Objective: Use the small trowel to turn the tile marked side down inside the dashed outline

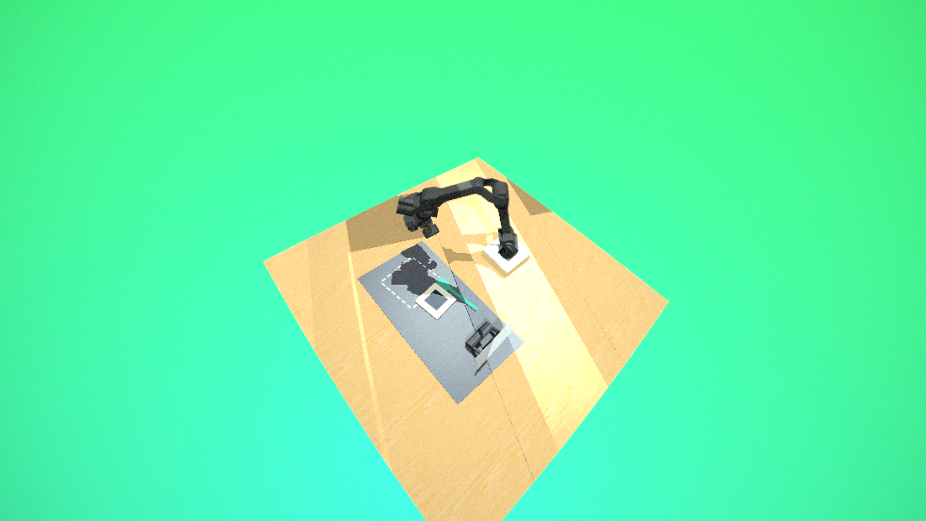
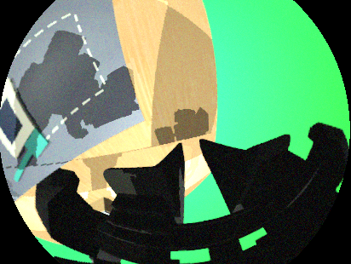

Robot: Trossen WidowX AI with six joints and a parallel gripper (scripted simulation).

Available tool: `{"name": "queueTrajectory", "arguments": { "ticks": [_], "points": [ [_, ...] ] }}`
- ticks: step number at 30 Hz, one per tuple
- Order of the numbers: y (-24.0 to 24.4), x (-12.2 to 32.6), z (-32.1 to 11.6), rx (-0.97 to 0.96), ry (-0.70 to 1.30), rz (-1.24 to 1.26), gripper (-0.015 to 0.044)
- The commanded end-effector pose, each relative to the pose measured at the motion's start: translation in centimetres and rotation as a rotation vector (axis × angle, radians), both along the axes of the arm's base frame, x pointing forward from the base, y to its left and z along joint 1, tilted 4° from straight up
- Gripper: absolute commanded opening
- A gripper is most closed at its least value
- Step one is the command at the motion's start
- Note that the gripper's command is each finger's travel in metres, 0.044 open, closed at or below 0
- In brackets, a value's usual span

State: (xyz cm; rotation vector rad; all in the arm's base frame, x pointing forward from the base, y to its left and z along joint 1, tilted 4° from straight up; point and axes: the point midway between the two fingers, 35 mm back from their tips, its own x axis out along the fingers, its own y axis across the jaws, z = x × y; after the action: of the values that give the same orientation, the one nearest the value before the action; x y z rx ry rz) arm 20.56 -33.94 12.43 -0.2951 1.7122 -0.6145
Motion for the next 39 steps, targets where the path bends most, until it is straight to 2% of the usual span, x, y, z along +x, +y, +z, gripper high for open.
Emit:
{"name": "queueTrajectory", "arguments": {
  "ticks": [1, 7, 13, 19, 25, 28, 39],
  "points": [
    [5.1, 4.7, -0.8, 0.042, -0.096, 0.051, 0.01],
    [14.6, 10.5, -1.6, 0.137, -0.232, 0.125, 0.01],
    [25.4, 13.1, -2.3, 0.272, -0.319, 0.18, 0.01],
    [36.3, 12.2, -2.9, 0.427, -0.345, 0.212, 0.01],
    [46.1, 7.8, -3.3, 0.574, -0.302, 0.224, 0.01],
    [48.1, 6.4, -3.3, 0.605, -0.283, 0.224, 0.01],
    [48.9, 6.5, -3.6, 0.605, -0.283, 0.226, 0.01]
  ]
}}
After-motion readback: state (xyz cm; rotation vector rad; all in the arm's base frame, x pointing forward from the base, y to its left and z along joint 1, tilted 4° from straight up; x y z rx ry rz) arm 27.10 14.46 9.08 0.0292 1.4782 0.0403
